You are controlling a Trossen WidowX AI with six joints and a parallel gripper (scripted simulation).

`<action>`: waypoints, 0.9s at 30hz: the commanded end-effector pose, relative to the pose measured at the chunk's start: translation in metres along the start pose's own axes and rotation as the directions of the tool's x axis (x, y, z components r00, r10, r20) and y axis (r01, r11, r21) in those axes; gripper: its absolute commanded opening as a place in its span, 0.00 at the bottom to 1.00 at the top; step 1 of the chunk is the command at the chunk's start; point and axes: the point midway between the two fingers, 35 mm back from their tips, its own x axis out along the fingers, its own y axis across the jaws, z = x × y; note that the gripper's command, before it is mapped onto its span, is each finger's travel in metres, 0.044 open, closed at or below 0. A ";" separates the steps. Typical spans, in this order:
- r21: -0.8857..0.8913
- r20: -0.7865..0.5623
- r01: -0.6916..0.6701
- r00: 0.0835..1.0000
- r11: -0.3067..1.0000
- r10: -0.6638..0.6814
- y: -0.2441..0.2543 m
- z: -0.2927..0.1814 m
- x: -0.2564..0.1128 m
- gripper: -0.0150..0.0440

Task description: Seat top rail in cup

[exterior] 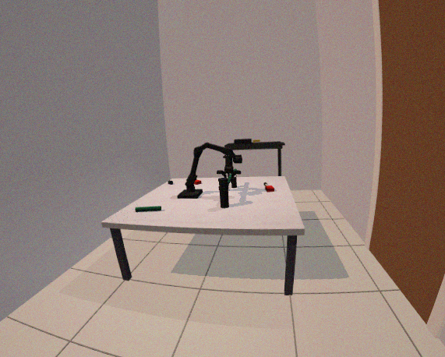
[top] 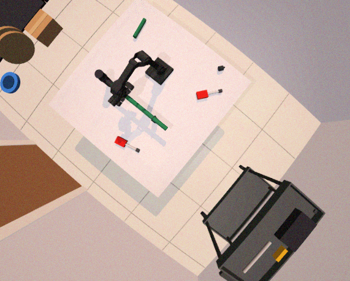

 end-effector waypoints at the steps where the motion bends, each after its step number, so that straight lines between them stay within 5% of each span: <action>1: 0.002 0.013 0.001 1.000 1.000 -0.001 -0.001 0.005 0.000 0.25; 27: 0.000 0.001 0.000 1.000 1.000 0.000 0.000 0.010 0.002 0.25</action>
